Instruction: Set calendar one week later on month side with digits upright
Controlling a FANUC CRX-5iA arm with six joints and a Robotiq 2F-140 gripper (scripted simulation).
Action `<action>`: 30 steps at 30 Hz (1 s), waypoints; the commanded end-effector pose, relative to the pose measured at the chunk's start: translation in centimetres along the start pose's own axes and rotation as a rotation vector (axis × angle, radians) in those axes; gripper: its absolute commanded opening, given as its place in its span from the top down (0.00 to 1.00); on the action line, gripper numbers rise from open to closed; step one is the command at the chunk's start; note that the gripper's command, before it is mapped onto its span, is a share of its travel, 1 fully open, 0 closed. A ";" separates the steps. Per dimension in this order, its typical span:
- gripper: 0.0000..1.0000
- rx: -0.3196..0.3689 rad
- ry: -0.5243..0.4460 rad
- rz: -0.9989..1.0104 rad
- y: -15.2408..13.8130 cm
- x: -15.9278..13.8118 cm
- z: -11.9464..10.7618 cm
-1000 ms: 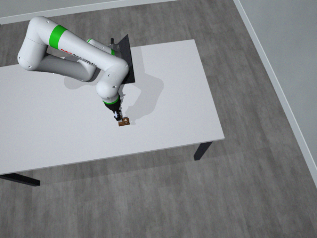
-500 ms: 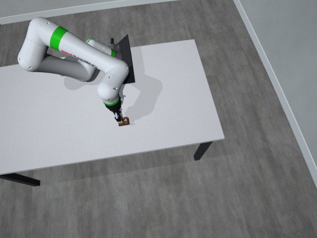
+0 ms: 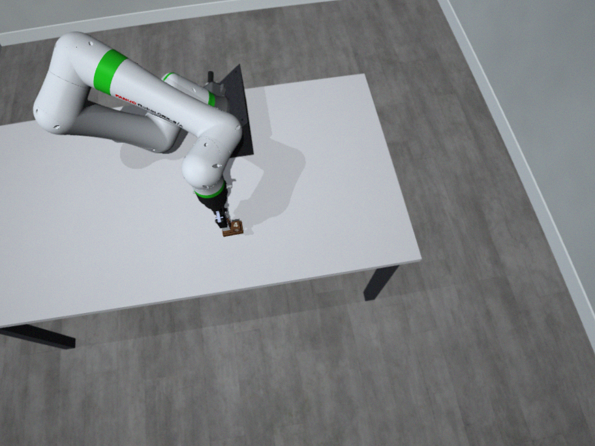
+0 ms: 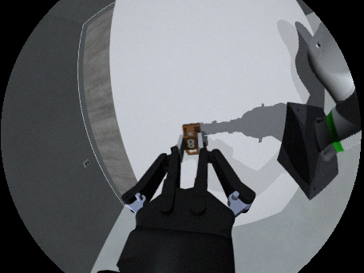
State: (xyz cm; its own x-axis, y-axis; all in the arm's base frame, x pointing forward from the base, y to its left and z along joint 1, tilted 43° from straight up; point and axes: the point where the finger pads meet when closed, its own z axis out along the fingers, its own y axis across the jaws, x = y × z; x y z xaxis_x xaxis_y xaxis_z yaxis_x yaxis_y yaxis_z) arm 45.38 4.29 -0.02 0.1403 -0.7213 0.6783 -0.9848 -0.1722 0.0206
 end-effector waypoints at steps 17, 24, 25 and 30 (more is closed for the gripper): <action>0.84 0.000 0.000 0.000 0.0 0.0 0.0; 0.84 0.000 0.000 0.000 0.0 0.0 0.1; 0.84 0.000 0.000 0.000 0.0 0.0 0.1; 0.84 0.000 0.000 0.000 0.0 0.0 0.3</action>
State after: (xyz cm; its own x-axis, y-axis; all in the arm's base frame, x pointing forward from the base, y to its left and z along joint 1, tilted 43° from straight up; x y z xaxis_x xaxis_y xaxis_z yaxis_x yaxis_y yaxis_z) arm 45.40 4.12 -0.20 0.1403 -0.7213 0.6783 -0.9848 -0.1722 0.0206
